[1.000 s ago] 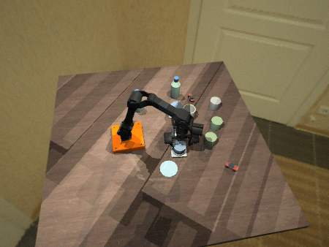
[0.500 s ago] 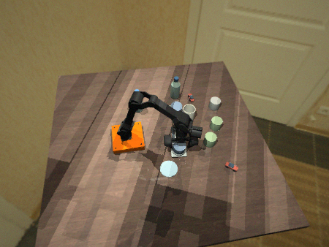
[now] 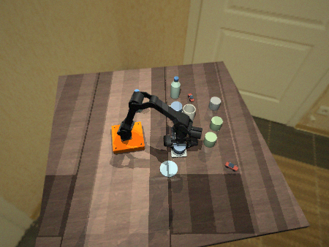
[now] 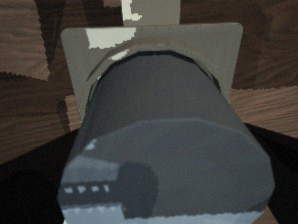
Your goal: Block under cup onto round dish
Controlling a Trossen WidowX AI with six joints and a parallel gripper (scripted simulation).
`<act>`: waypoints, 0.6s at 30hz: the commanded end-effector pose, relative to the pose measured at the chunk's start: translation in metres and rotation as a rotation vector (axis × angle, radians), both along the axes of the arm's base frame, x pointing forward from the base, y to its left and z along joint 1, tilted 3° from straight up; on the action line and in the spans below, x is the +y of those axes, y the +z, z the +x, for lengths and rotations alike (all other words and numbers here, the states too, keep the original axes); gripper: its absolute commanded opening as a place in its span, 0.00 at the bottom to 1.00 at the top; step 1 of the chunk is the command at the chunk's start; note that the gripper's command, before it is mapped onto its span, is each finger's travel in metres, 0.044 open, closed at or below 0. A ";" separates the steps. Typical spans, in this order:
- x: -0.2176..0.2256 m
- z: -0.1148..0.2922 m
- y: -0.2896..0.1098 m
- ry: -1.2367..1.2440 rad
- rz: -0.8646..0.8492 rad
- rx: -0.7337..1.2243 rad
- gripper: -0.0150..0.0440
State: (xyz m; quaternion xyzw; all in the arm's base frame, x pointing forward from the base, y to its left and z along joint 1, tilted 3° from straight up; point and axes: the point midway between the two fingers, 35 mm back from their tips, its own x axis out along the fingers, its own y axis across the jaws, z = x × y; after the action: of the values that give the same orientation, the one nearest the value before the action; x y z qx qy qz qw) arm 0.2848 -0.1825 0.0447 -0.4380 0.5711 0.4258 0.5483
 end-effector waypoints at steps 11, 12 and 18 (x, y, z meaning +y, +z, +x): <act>0.001 -0.001 -0.001 0.004 0.006 0.005 0.60; 0.001 -0.001 0.000 0.004 0.006 0.005 0.55; 0.000 0.001 0.007 0.004 0.006 0.004 0.28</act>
State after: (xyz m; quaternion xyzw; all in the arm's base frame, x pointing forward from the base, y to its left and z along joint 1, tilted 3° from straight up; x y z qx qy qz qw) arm 0.2825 -0.1812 0.0461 -0.4335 0.5728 0.4306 0.5464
